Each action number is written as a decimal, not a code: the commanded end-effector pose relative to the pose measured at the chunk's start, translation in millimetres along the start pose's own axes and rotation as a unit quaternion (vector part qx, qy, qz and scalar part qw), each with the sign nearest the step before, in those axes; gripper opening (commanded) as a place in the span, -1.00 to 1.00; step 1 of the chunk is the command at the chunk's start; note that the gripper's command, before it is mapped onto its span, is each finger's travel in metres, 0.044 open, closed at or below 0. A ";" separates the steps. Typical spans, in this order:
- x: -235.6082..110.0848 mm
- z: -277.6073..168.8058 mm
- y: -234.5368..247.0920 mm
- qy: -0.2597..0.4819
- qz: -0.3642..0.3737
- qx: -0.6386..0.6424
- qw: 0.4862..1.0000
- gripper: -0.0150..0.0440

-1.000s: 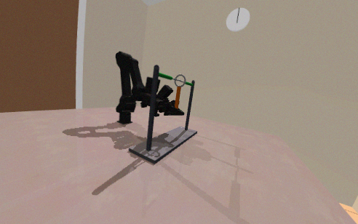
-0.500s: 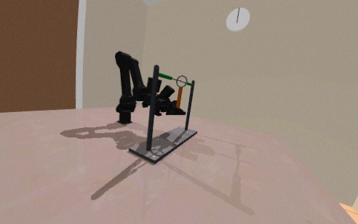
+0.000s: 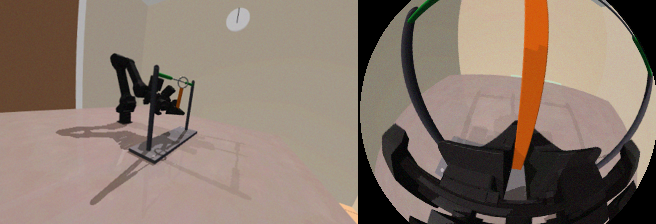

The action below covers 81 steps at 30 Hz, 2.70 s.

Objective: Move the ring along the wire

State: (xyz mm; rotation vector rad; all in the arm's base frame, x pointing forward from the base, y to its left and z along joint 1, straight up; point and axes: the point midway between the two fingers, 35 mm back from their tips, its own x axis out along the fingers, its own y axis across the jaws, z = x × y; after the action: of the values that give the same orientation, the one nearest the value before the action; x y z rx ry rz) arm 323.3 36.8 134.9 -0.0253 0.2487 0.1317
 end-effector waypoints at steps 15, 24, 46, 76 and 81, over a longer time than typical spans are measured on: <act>1.3 2.5 18.9 0.000 0.002 0.008 1.000 -1.00; 2.0 2.8 28.0 0.000 0.005 0.009 1.000 -1.00; 3.8 3.2 49.0 -0.001 0.009 0.009 1.000 -1.00; 7.7 -11.2 49.7 -0.001 0.009 0.009 1.000 -1.00; 7.7 -11.2 49.7 -0.001 0.009 0.009 1.000 -1.00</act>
State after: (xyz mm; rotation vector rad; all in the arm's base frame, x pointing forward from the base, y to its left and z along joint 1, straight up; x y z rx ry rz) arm 321.8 87.5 122.6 -0.0073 0.2475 0.1546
